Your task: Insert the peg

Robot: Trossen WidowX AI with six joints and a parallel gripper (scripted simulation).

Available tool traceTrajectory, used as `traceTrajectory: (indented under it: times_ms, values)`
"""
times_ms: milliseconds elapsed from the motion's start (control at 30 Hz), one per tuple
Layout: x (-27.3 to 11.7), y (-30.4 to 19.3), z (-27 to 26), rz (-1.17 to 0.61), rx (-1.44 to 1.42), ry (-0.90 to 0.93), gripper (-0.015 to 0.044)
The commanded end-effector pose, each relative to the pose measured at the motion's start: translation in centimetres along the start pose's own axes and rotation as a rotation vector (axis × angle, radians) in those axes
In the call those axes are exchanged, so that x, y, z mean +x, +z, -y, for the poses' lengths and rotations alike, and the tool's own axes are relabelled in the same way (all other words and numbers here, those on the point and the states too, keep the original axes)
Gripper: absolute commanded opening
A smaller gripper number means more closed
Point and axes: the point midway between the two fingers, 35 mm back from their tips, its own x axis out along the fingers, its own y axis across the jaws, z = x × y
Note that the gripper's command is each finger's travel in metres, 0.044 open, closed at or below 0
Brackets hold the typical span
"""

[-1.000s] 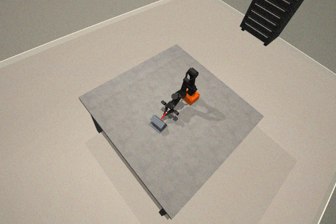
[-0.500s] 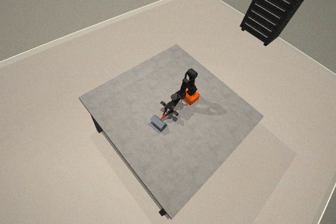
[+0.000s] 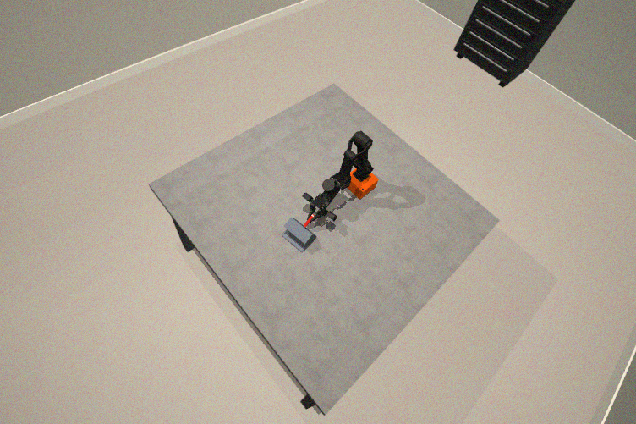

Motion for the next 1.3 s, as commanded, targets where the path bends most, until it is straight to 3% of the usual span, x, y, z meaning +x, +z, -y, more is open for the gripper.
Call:
traceTrajectory:
  times_ms: [0,1267]
  values:
    - [0.3,0.0,0.1,0.001,0.002,-0.003,0.0]
    - [1.6,0.1,0.1,0.002,-0.002,0.0,0.0]
